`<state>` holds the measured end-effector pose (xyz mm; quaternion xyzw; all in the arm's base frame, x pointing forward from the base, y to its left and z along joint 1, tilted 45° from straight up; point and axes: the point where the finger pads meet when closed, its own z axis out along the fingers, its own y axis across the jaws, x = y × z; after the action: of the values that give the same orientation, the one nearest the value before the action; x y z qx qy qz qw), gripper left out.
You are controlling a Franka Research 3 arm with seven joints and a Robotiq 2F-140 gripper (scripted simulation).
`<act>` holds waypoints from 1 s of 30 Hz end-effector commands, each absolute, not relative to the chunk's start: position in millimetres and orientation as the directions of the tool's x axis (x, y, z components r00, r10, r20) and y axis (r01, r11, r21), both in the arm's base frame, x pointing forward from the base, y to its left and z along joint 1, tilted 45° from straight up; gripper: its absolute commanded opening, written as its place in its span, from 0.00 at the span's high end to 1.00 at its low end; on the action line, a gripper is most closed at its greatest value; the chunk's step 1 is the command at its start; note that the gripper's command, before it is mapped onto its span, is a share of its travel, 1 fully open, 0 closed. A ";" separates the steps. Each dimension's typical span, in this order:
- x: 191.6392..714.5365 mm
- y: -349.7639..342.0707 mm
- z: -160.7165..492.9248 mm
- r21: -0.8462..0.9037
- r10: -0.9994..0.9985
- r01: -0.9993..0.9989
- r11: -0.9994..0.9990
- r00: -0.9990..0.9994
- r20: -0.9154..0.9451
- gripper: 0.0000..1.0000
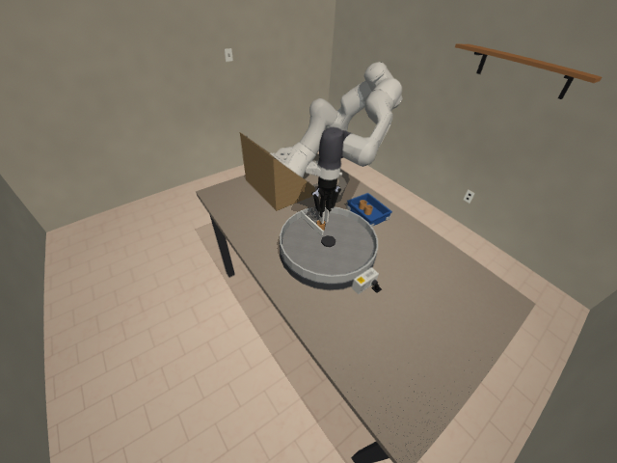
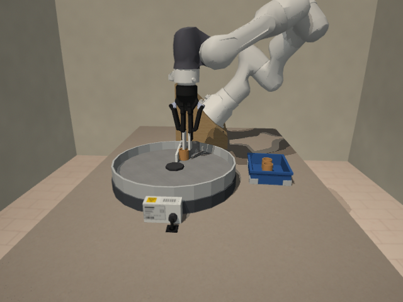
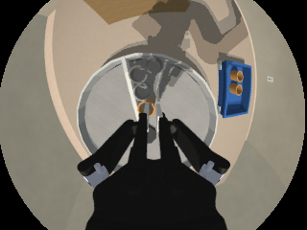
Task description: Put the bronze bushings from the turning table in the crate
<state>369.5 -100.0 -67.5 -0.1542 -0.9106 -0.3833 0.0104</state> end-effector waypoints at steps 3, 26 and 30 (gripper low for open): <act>369.1 -100.2 -68.7 0.694 0.273 0.288 0.660 -0.952 0.136 0.90; 370.8 -89.5 -80.0 0.694 0.273 0.288 0.660 -0.952 0.136 0.90; 370.8 -89.5 -80.0 0.694 0.273 0.288 0.660 -0.952 0.136 0.90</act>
<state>371.6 -90.0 -78.5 -0.1556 -0.9103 -0.3835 0.0105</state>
